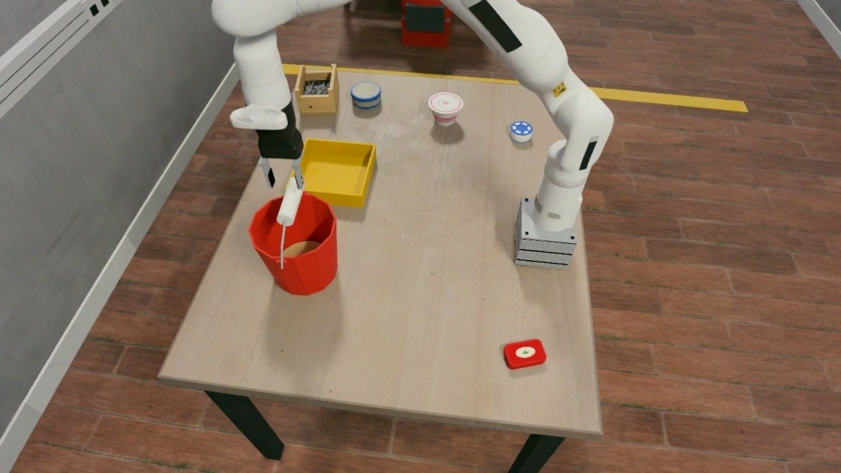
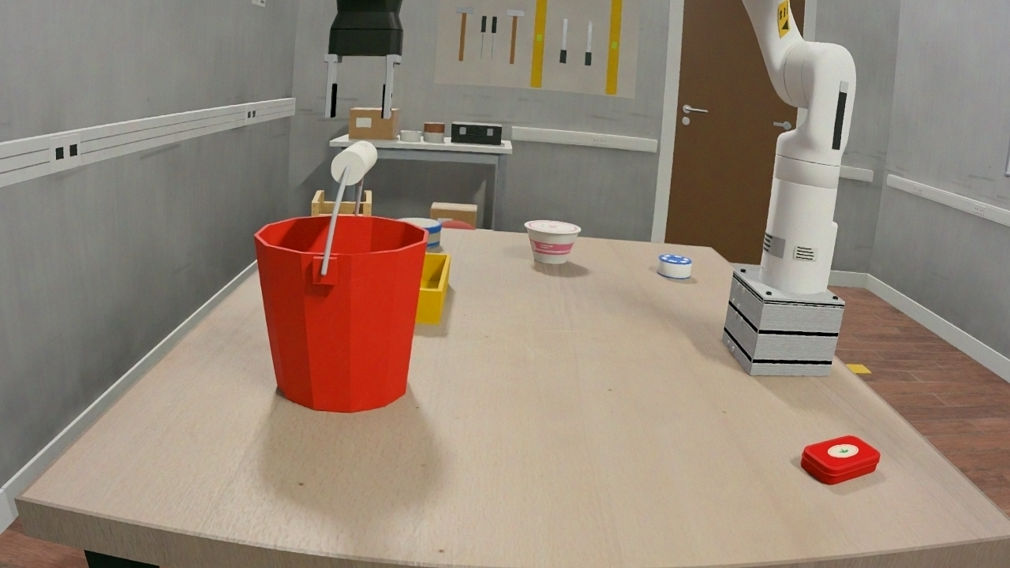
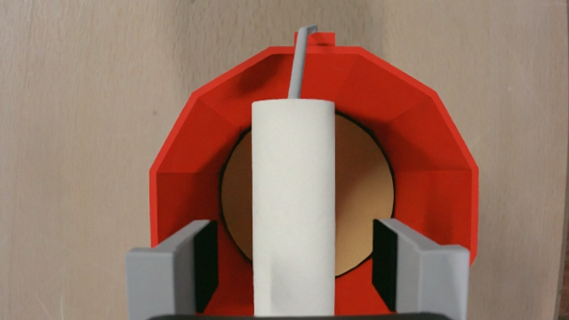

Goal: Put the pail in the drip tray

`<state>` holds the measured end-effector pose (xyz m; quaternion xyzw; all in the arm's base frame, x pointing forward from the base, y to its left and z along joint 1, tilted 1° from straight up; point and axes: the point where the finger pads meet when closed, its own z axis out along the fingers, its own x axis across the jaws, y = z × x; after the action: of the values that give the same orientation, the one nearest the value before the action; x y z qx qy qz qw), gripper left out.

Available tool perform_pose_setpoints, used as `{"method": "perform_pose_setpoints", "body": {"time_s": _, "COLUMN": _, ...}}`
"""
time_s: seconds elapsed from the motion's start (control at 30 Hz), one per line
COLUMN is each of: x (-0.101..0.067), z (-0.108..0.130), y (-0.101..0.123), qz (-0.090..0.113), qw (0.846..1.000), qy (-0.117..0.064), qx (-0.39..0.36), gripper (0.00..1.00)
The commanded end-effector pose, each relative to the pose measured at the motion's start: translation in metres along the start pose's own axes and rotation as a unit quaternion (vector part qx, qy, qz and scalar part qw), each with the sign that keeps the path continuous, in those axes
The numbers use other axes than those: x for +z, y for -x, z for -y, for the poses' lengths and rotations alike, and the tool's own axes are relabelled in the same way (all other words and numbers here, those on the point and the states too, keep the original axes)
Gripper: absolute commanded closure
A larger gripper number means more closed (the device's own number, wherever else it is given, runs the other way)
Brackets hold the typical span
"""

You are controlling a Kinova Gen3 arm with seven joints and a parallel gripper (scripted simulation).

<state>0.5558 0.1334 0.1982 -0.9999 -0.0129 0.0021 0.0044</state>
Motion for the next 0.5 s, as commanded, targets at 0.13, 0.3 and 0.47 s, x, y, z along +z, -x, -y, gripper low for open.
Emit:
{"method": "perform_pose_setpoints", "body": {"time_s": 0.13, "x": 0.015, "z": 0.000, "y": 0.000, "qz": -0.001, "qw": 1.000, "qy": 0.000, "qx": 0.000, "gripper": 0.00}}
{"method": "perform_pose_setpoints", "body": {"time_s": 0.3, "x": 0.022, "z": 0.000, "y": 0.000, "qz": -0.001, "qw": 1.000, "qy": 0.000, "qx": 0.000, "gripper": 0.00}}
{"method": "perform_pose_setpoints", "body": {"time_s": 0.47, "x": 0.035, "z": 0.000, "y": 0.000, "qz": -0.001, "qw": 1.000, "qy": 0.000, "qx": 0.000, "gripper": 0.00}}
